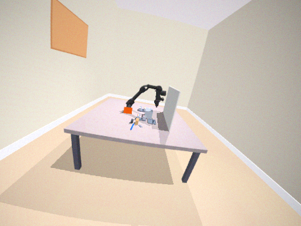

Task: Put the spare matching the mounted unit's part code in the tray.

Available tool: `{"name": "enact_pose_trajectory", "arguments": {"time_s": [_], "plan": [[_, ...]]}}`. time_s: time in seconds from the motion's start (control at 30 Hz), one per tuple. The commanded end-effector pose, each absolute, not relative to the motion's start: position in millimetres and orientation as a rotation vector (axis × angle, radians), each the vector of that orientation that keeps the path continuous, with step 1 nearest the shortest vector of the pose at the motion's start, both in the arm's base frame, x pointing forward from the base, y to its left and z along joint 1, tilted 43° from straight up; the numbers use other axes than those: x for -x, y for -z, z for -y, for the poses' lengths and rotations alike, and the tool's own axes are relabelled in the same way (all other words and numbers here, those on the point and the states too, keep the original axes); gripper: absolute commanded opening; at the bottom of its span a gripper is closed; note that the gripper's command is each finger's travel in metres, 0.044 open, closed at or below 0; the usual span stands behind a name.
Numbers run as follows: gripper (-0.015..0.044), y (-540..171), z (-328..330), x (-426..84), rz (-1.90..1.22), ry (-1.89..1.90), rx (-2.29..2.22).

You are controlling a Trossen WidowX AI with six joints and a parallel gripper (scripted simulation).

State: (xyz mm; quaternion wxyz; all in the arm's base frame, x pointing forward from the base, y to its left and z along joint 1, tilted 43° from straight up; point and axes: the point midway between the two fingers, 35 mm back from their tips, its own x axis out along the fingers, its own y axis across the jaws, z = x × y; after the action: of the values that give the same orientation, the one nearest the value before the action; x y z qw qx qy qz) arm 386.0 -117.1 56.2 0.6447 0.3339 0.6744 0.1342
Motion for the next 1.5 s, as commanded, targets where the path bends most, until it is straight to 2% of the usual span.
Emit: {"name": "enact_pose_trajectory", "arguments": {"time_s": [0.0, 0.23, 0.4, 0.63, 0.8, 0.83, 1.47], "plan": [[0.044, -27.2, 160.8, -340.3, -1.624, -0.054, -0.976], [0.044, 17.5, 204.3, -238.7, -1.747, 0.454, -1.397], [0.044, 39.5, 208.0, -164.8, -1.791, 0.812, -1.677], [0.044, 40.3, 207.6, -161.6, -1.792, 0.828, -1.689], [0.0309, 60.7, 189.9, -160.1, -1.792, 0.827, -1.69], [0.03, 65.6, 185.2, -159.5, -1.792, 0.827, -1.69], [0.03, 83.9, 175.6, -159.8, -1.792, 0.827, -1.69]]}}
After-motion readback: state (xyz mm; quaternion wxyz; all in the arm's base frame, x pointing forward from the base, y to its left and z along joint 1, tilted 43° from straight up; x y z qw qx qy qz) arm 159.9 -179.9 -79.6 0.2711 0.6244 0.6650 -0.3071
